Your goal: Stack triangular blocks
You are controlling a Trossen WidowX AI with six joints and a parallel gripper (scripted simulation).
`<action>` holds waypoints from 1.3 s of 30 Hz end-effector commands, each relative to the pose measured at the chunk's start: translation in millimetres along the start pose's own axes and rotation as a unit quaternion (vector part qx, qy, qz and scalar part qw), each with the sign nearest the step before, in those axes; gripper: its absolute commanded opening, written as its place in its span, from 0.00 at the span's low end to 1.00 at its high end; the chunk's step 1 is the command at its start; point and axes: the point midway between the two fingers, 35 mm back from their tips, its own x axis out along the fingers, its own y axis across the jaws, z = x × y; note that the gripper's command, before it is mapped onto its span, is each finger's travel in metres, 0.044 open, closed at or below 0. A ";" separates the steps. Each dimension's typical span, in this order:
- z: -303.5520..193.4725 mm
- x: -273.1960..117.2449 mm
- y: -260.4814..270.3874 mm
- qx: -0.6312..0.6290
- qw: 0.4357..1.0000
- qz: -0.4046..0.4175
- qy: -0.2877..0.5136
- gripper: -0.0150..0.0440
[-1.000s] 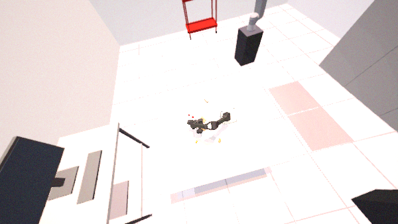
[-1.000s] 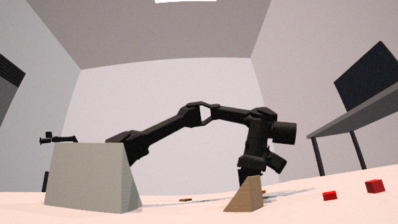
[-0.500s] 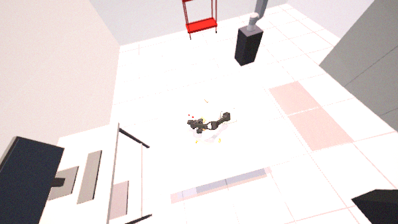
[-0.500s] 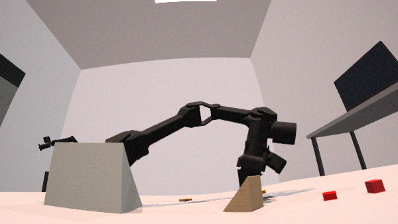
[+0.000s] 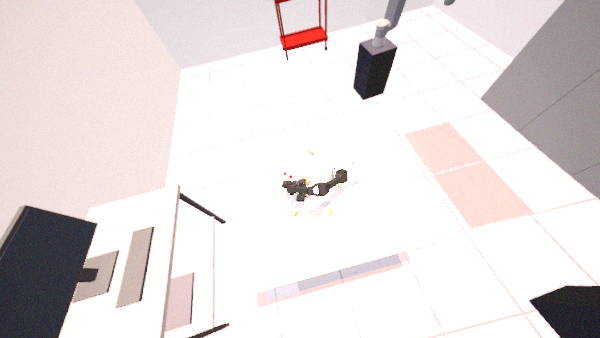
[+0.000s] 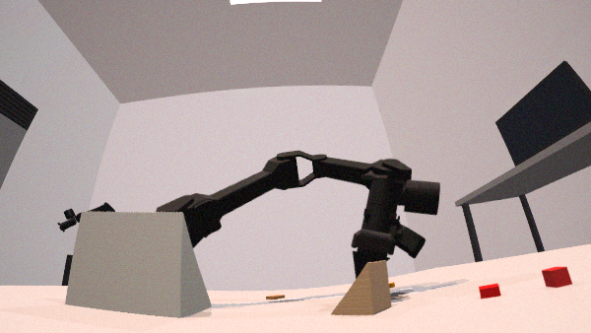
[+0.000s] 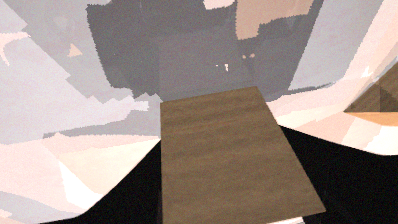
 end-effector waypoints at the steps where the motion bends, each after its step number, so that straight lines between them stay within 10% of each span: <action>1: 0.0 -1.9 -0.6 -0.001 1.000 -0.001 -0.001 0.25; 39: -57.9 -2.3 -0.4 0.005 0.892 -0.005 -0.453 0.25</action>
